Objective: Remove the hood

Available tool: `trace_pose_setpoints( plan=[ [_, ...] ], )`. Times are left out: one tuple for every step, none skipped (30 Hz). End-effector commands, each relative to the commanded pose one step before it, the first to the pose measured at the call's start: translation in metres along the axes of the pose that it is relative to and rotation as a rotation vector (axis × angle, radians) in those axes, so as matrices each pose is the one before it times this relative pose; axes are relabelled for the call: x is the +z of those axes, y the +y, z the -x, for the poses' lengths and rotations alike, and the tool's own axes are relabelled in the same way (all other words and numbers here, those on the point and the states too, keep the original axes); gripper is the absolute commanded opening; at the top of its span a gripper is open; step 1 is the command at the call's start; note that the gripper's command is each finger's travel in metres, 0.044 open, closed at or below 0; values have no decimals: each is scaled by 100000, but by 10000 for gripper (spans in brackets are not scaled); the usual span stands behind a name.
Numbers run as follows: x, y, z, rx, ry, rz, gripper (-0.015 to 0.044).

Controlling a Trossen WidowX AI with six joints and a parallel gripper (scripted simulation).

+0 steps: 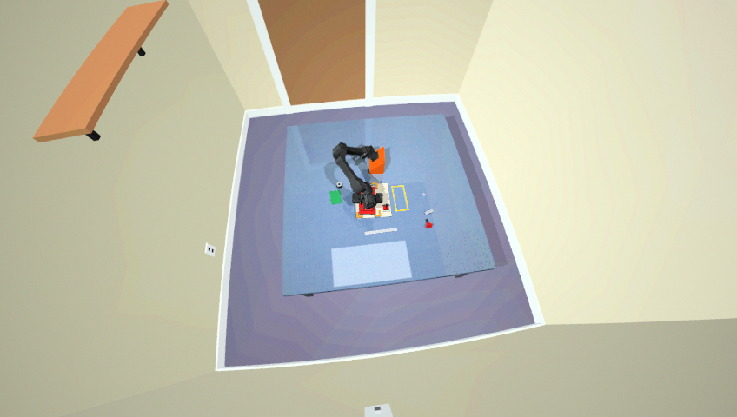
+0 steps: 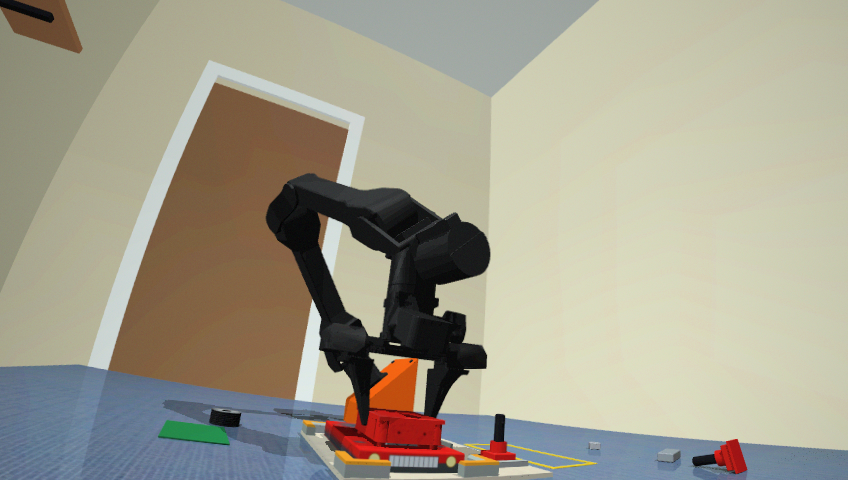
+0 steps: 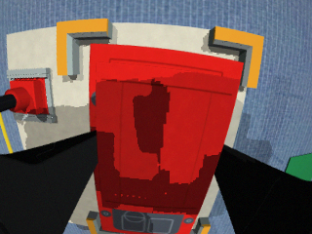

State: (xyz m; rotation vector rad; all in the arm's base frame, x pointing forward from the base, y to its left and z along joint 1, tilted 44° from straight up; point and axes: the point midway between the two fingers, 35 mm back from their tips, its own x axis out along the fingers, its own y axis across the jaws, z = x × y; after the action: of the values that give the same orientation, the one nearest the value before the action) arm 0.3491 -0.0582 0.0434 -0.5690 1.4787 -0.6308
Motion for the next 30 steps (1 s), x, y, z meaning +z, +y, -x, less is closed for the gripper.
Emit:
trace_pose_setpoints(
  plan=[
    [171,-1,452,362,-419,-527,0],
    [1,2,65,3,0,2,0],
    [1,2,65,3,0,2,0],
    [1,1,65,3,0,2,0],
    [1,1,65,2,0,2,0],
    [1,1,65,2,0,2,0],
    [1,1,65,2,0,2,0],
    [0,1,65,2,0,2,0],
    [0,1,65,2,0,2,0],
    [0,1,65,2,0,2,0],
    [0,1,65,1,0,2,0],
    [0,1,65,1,0,2,0],
    [0,1,65,1,0,2,0],
    [0,1,65,1,0,2,0],
    [-1,1,65,1,0,2,0],
    [-1,1,65,1,0,2,0],
    [-1,1,65,0,0,2,0],
    [-1,1,65,0,0,2,0],
    [-1,1,65,0,1,2,0],
    [-1,1,65,0,1,2,0],
    [-1,0,65,0,1,2,0],
    [-2,0,65,0,1,2,0],
    [-2,0,65,0,1,2,0],
    [-2,0,65,-1,1,2,0],
    [-2,0,65,-1,1,2,0],
    [-2,0,65,-1,1,2,0],
    [-2,0,65,-1,1,2,0],
    [-2,0,65,-1,1,2,0],
    [-2,0,65,-1,1,2,0],
    [5,3,67,8,0,1,0]
  ],
)
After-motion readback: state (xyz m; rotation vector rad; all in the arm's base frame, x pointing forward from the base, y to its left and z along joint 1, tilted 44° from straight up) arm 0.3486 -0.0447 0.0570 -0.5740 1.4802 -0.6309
